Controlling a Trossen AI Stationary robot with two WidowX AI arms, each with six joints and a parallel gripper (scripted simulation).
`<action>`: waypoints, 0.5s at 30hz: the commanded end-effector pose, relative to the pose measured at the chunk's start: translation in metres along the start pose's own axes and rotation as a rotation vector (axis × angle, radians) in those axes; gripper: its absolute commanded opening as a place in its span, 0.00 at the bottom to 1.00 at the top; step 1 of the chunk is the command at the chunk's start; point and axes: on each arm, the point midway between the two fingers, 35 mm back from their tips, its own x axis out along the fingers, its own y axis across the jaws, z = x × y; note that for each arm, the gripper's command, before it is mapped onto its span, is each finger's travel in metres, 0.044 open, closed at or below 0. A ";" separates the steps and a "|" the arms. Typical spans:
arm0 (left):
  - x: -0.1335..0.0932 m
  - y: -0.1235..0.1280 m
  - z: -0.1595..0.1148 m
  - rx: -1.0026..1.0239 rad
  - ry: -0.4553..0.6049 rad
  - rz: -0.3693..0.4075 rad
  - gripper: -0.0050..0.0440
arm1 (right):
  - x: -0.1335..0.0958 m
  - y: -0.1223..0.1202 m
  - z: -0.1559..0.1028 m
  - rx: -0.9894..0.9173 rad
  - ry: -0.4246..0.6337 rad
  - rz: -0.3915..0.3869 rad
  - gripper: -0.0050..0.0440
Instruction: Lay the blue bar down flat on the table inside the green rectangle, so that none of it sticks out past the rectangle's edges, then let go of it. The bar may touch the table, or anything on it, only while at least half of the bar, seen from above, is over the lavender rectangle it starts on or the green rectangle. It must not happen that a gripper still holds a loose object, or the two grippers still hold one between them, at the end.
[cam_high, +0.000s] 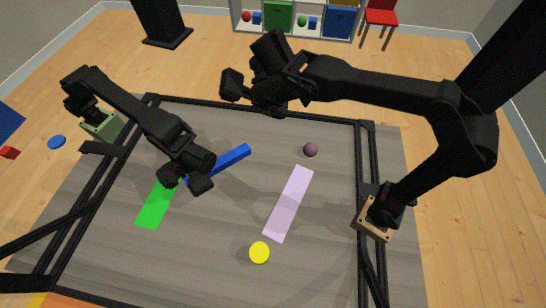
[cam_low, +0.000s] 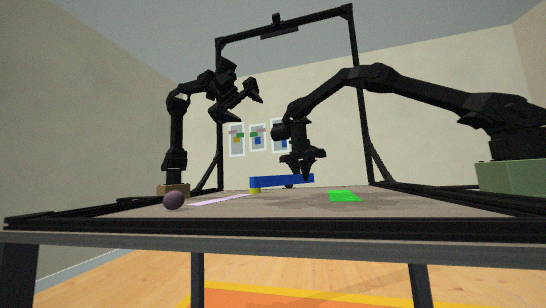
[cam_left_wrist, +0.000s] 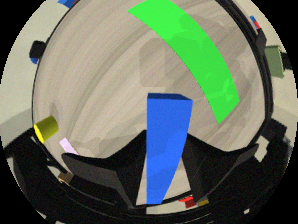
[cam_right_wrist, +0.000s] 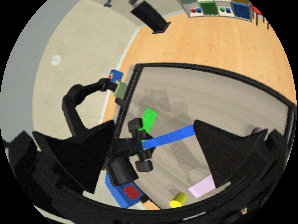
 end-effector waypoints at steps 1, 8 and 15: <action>0.000 0.000 0.000 0.003 0.000 0.000 0.10 | -0.024 -0.001 0.006 -0.147 -0.085 0.064 1.00; 0.000 0.000 0.000 0.003 0.000 0.000 0.10 | -0.052 0.001 0.010 -0.315 -0.194 0.134 1.00; 0.000 0.000 0.000 0.003 0.000 0.000 0.10 | -0.091 -0.002 0.013 -0.544 -0.368 0.202 1.00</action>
